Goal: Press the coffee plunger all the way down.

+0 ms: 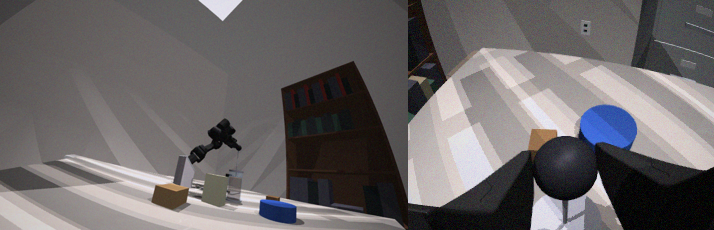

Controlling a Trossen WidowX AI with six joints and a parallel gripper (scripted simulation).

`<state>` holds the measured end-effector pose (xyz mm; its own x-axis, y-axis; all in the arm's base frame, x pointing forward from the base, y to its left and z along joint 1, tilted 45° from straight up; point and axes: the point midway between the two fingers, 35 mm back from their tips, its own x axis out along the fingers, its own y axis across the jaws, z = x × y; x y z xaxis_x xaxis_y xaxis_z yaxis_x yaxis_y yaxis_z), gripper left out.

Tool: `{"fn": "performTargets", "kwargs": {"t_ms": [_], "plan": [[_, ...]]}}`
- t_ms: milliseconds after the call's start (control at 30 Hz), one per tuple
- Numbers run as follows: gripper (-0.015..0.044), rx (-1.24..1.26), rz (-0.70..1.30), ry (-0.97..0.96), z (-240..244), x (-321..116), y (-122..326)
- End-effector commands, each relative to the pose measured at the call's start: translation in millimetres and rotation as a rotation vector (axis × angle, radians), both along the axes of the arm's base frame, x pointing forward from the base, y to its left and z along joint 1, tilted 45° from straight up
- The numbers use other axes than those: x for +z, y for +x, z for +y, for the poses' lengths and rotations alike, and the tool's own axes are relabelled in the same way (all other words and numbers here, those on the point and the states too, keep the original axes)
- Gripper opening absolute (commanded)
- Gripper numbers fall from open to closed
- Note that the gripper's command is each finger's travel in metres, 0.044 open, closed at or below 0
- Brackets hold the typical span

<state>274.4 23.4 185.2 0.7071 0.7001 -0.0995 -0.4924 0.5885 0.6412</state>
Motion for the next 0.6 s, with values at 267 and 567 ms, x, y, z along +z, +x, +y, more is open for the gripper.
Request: {"fn": "performTargets", "kwargs": {"t_ms": [267,567], "plan": [[0.0125,-0.002,0.004,-0.002,7,-10,3],[0.0125,-0.001,0.006,-0.006,16,-21,6]]}}
